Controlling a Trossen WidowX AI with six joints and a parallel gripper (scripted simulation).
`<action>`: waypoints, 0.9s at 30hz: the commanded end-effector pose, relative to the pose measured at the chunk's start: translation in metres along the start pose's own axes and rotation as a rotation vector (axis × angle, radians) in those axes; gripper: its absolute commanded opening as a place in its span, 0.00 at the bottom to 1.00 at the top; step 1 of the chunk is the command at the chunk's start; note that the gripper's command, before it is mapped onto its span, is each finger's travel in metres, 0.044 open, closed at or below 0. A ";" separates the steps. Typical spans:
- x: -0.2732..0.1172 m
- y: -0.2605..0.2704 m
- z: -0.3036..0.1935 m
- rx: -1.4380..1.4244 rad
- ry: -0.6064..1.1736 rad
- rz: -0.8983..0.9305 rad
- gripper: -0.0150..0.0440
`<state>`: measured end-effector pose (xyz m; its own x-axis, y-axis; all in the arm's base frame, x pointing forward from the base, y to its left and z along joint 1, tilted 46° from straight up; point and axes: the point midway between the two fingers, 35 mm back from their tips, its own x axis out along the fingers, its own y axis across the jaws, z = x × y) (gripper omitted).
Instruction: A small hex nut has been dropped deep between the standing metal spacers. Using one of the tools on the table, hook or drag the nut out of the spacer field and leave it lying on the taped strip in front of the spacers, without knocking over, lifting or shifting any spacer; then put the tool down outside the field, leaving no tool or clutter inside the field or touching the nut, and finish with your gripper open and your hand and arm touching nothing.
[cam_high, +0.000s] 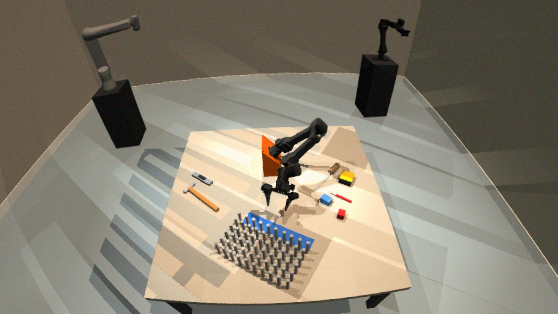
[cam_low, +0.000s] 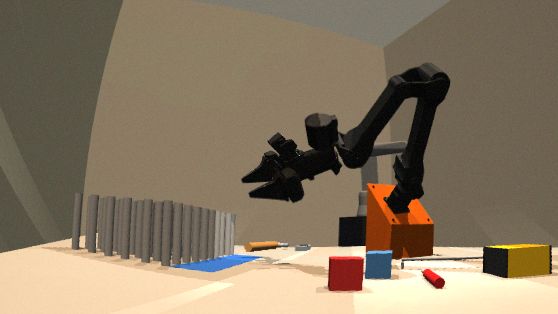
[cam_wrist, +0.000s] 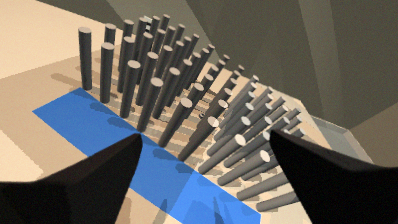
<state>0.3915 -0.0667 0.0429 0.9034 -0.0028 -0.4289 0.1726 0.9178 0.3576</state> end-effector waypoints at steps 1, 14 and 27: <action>0.000 0.000 -0.001 0.005 0.002 0.004 1.00; 0.000 0.000 -0.001 0.005 0.002 0.004 1.00; 0.006 0.029 0.006 -0.093 0.030 0.032 1.00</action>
<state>0.3946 -0.0555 0.0439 0.8926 0.0201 -0.4504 0.1477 0.9308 0.3343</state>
